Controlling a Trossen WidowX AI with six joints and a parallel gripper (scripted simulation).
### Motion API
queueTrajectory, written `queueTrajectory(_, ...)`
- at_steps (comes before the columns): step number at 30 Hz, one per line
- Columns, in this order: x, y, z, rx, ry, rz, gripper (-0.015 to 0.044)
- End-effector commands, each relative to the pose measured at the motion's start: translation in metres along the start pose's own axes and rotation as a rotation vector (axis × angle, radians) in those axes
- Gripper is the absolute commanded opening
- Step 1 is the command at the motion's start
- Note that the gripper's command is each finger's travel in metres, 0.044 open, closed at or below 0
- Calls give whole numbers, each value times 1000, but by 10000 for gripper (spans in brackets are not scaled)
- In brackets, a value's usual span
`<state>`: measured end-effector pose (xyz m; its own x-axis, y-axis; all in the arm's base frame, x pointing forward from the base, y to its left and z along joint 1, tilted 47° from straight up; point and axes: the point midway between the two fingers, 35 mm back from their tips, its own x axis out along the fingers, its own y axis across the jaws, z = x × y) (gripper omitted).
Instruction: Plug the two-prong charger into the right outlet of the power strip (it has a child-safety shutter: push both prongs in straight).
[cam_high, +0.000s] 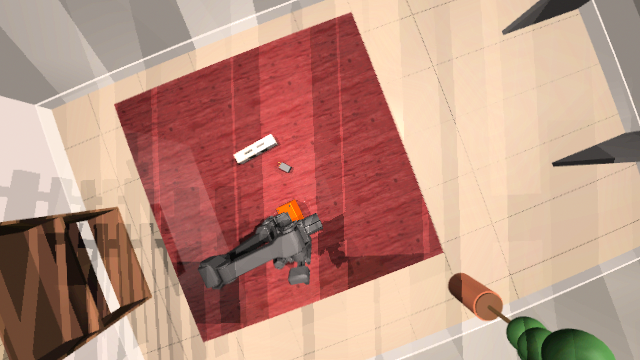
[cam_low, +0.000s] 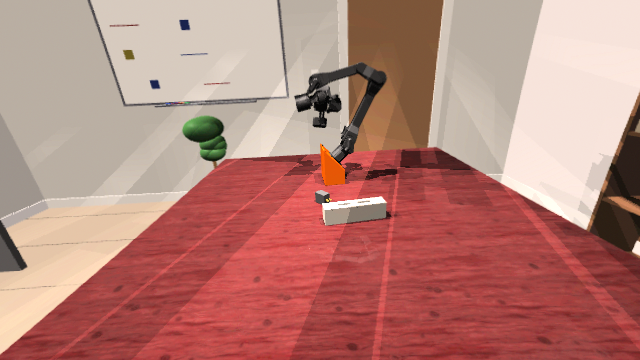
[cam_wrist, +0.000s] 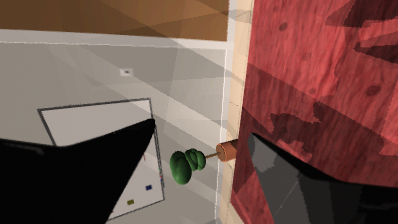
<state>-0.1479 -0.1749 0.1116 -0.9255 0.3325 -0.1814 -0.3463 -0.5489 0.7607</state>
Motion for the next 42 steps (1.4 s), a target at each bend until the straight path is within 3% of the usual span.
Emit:
queueTrajectory(1,0,-1,0,3,1,-2,426)
queueTrajectory(42,-136,-154,-37,563,-5,-608,440)
